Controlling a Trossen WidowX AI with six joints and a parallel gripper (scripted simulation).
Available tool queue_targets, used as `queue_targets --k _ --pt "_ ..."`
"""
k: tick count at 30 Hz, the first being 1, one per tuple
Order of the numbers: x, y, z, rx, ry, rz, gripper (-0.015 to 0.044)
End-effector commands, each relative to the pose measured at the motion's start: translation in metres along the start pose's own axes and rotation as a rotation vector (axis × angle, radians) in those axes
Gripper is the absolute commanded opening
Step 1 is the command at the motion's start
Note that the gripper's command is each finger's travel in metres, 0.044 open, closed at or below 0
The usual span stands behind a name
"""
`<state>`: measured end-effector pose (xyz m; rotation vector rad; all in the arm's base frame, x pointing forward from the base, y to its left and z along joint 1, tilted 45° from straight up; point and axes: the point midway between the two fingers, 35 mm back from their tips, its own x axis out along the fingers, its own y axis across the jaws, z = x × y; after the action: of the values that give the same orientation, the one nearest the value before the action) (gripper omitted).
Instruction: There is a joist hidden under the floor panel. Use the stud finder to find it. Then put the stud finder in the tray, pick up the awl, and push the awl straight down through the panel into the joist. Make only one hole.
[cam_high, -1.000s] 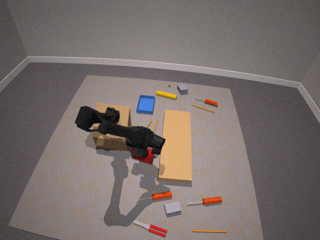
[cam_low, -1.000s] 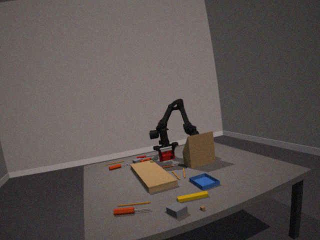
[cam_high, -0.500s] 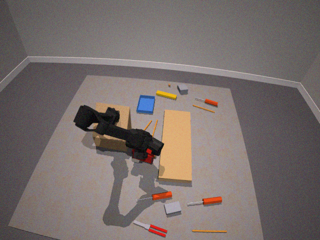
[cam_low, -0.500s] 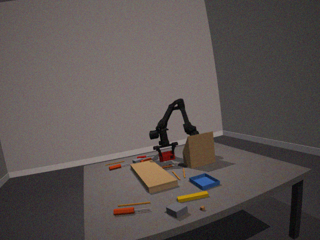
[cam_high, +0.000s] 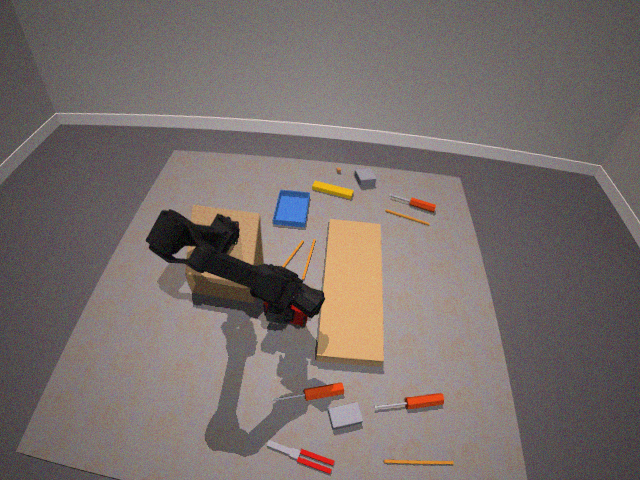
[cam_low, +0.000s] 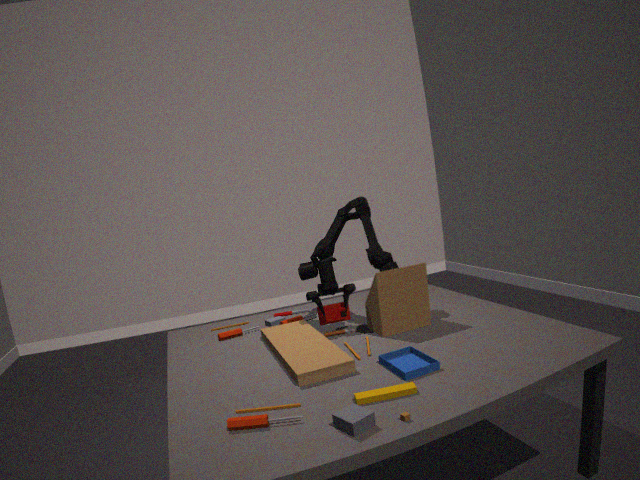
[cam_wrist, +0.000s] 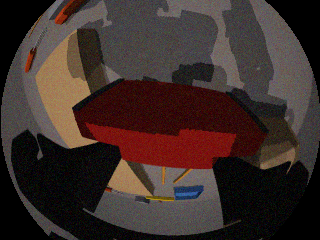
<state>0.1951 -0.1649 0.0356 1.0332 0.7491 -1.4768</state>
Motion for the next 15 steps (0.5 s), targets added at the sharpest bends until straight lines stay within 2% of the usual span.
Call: queue_targets --k 1,15 --pt "-0.0017 0.0018 0.0005 -0.007 0.032 0.008 0.0" --pt "-0.0012 0.0017 0.0026 -0.011 0.112 0.005 0.0"
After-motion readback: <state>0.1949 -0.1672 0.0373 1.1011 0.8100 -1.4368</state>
